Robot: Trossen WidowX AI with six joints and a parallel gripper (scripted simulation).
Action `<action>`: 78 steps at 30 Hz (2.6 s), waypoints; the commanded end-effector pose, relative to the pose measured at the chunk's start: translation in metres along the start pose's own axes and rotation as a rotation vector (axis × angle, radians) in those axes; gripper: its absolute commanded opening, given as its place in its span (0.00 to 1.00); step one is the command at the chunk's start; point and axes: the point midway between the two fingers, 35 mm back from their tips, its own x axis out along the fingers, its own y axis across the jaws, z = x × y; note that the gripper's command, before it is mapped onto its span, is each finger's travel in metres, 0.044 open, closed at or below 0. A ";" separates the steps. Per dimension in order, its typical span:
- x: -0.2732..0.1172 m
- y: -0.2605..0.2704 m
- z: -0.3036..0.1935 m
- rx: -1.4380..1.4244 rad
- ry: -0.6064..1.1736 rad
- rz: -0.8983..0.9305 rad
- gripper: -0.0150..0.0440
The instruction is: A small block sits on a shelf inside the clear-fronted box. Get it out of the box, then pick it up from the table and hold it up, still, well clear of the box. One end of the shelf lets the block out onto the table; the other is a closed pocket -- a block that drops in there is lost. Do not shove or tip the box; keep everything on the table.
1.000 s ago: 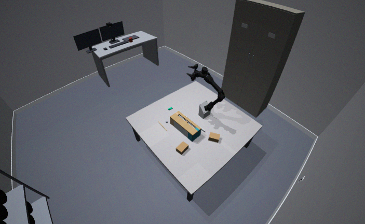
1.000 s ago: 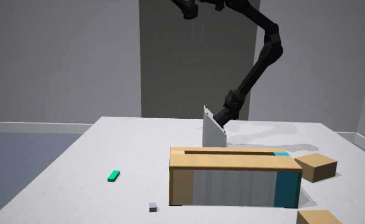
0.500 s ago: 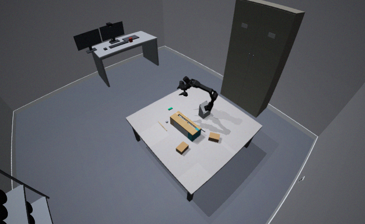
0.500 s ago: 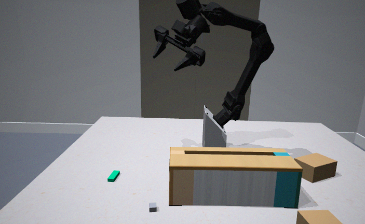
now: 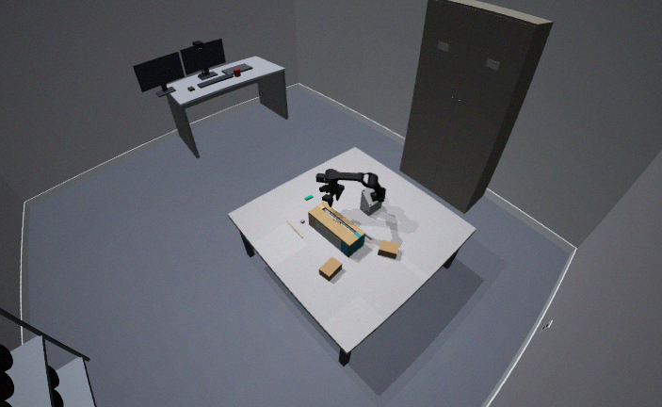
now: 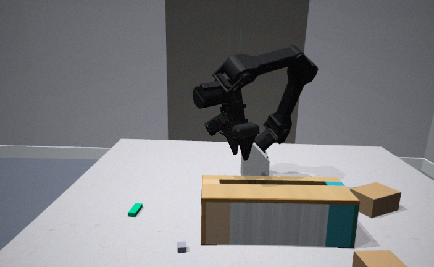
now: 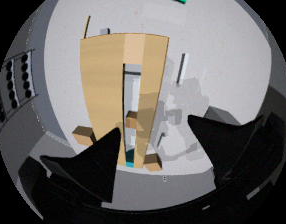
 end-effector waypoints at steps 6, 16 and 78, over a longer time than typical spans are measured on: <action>0.033 0.002 -0.022 0.272 0.168 -0.069 0.93; 0.042 0.001 -0.021 0.274 0.169 -0.069 0.93; 0.111 -0.005 -0.041 0.280 0.177 -0.069 0.93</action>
